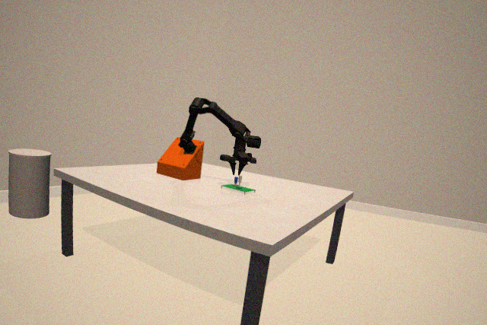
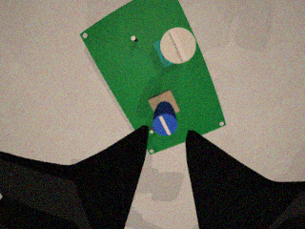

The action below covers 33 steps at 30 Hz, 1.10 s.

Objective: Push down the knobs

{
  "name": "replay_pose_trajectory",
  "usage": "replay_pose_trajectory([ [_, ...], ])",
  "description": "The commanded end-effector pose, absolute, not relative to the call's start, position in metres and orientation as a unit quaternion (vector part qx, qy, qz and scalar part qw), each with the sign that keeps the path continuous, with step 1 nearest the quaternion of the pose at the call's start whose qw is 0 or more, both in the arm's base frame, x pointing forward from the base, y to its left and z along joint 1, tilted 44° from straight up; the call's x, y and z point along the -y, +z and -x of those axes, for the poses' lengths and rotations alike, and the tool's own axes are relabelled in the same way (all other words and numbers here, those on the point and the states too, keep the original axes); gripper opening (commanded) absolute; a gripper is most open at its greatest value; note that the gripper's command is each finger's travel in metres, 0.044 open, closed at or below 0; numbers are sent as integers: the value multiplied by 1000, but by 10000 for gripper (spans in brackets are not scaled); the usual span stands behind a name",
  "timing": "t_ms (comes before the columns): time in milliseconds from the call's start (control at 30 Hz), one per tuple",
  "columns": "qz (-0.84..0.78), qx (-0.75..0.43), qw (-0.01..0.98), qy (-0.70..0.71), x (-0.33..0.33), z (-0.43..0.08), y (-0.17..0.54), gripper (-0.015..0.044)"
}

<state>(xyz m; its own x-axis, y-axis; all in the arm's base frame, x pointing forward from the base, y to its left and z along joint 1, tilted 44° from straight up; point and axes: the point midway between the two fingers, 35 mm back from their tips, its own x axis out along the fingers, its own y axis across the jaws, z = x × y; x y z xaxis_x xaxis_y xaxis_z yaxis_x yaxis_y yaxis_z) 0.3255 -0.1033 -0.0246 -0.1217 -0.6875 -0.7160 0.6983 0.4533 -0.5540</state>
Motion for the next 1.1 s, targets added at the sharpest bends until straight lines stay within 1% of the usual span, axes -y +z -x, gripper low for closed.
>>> replay_pose_trajectory([
  [0, -4, -537, 663, -522, 103, -325, -25, 210],
  [167, -9, -537, 662, -522, 106, -340, -8, 79],
  [267, -10, -534, 665, -522, 102, -358, 15, 0],
  [367, -11, -532, 667, -521, 98, -370, 35, 0],
  [500, -11, -532, 667, -521, 98, -371, 36, 0],
  [633, -10, -532, 667, -522, 112, -368, 22, 0],
  [1067, -10, -532, 667, -522, 120, -367, 14, 0],
])
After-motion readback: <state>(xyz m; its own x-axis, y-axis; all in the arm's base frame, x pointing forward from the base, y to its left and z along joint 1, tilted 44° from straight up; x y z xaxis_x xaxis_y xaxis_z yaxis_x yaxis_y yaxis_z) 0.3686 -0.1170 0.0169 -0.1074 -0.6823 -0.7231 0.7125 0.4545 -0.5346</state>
